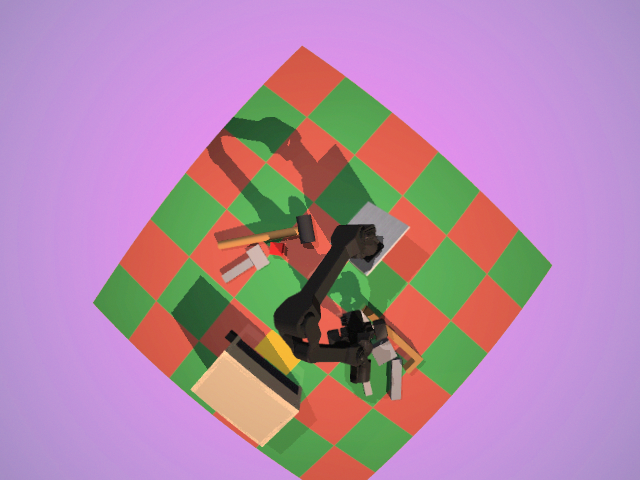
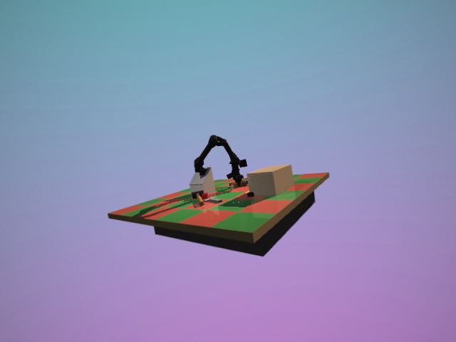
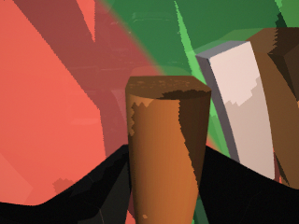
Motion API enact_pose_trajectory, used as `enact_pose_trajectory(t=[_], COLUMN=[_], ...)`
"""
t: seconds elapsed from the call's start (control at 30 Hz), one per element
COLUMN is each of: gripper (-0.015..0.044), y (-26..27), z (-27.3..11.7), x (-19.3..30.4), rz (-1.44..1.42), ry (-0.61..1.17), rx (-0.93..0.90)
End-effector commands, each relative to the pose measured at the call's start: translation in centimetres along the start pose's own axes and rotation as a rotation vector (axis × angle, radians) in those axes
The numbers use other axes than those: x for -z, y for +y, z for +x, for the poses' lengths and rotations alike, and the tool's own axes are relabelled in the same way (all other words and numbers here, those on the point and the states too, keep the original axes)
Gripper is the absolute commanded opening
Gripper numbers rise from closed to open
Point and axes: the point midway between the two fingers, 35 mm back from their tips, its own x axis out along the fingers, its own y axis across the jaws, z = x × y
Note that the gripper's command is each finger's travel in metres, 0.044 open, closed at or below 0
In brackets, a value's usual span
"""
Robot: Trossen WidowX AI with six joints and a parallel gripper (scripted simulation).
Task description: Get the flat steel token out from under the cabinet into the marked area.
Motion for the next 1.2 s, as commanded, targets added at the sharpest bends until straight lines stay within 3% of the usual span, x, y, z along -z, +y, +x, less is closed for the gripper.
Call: enact_pose_trajectory(t=[0.0, 0.07, 0.37, 0.63, 0.8, 0.9, 1.17], gripper=[0.0032, 0.0, 0.0, 0.02, 0.02, 0.027, 0.027], y=[0.02, 0.02, 0.01, 0.0, 0.0, 0.0, -0.11], z=[-0.02, -0.02, -0.01, 0.0, 0.0, 0.01, -0.13], x=[0.02, 0.02, 0.0, 0.0, 0.0, -0.01, -0.08], rz=[0.002, 0.002, -0.015, -0.004, -0.004, -0.007, -0.013], ry=[0.0, 0.0, 0.0, 0.0, 0.0, -0.005, -0.005], rx=[0.0, 0.0, 0.0, 0.0, 0.0, -0.004, -0.004])
